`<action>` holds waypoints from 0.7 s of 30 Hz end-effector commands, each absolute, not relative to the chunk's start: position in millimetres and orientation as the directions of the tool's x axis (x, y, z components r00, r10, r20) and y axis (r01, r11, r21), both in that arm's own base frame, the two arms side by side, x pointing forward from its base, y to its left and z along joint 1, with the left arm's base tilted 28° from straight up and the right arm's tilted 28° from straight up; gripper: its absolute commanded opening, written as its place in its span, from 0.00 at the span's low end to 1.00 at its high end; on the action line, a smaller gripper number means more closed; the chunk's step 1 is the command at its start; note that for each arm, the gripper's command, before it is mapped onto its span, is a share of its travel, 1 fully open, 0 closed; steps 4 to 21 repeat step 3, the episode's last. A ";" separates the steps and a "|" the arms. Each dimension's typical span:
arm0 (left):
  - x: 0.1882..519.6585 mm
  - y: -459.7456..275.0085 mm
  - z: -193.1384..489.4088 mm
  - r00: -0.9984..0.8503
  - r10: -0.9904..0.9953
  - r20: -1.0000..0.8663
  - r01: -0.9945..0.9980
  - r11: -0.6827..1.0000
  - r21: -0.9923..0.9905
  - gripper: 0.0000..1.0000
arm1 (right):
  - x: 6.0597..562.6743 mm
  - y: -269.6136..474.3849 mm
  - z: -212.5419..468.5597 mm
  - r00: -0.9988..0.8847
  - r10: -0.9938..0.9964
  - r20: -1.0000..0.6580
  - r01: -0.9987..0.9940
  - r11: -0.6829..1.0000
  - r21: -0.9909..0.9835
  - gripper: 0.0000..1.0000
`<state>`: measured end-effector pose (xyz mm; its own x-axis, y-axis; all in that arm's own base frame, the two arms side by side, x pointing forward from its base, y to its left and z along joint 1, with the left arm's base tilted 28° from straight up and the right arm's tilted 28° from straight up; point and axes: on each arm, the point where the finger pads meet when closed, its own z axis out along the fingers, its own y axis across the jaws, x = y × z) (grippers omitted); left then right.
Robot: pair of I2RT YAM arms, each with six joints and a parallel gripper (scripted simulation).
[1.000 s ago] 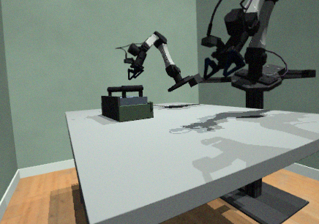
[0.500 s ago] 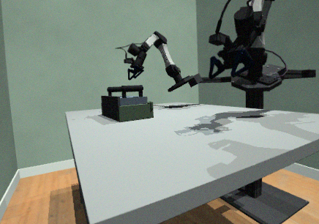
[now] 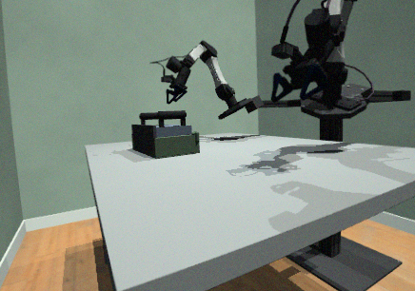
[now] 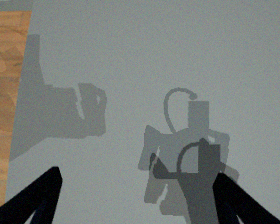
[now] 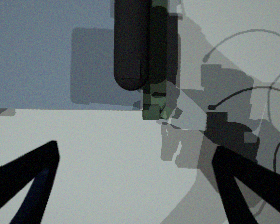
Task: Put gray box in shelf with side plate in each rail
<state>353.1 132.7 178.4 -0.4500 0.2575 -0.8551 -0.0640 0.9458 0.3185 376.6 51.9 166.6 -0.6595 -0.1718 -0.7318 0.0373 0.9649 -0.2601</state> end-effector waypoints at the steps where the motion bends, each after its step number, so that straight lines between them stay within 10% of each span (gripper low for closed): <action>1: 359.7 132.1 196.6 -0.402 0.286 -0.870 -0.065 0.938 0.339 1.00 | 377.2 53.1 172.5 -0.641 -0.169 -0.748 0.041 0.966 -0.254 1.00; 21: 359.7 132.1 196.6 -0.402 0.286 -0.870 -0.065 0.938 0.339 1.00 | 377.2 53.1 172.5 -0.641 -0.169 -0.748 0.041 0.966 -0.254 1.00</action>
